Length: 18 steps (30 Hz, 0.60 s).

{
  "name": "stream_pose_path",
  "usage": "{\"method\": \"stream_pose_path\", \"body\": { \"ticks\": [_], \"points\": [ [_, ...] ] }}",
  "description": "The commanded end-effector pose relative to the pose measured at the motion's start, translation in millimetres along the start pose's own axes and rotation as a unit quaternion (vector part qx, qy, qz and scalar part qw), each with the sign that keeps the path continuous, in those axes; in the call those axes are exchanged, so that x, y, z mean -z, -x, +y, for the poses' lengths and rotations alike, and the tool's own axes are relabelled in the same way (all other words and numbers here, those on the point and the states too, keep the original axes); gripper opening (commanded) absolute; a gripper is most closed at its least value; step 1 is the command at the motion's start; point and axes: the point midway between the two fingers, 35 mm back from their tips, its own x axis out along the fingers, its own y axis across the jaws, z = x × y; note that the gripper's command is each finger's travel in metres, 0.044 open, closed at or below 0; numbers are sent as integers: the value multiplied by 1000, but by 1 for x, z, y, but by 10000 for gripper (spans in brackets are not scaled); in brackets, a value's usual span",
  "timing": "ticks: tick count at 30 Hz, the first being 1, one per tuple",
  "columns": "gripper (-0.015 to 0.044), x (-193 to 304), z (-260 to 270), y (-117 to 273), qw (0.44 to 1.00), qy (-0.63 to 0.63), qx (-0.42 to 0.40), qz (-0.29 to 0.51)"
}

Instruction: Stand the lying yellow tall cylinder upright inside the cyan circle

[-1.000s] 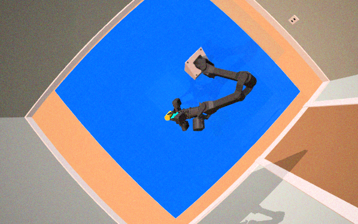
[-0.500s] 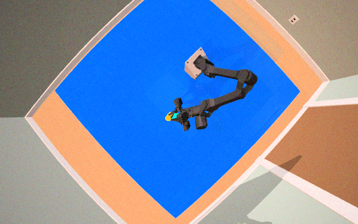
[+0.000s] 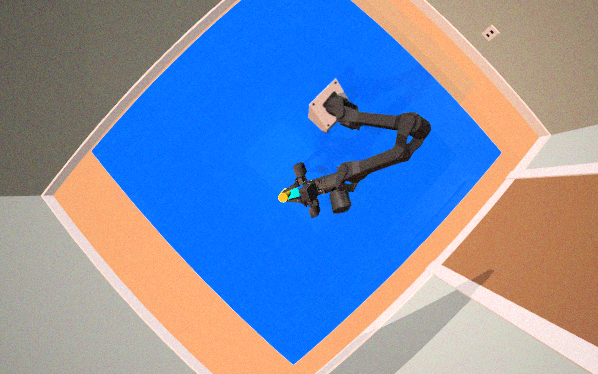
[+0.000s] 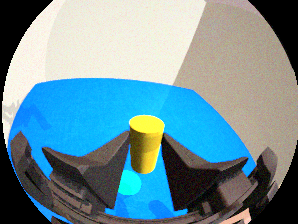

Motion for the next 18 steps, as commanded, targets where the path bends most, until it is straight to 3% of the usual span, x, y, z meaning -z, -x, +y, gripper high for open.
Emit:
{"method": "stream_pose_path", "body": {
  "ticks": [1, 18],
  "points": [
    [105, 0, -2, 3, 1000, -9, -1, -12],
    [105, -4, -4, 14, 997, -51, -18, -60]
  ]
}}
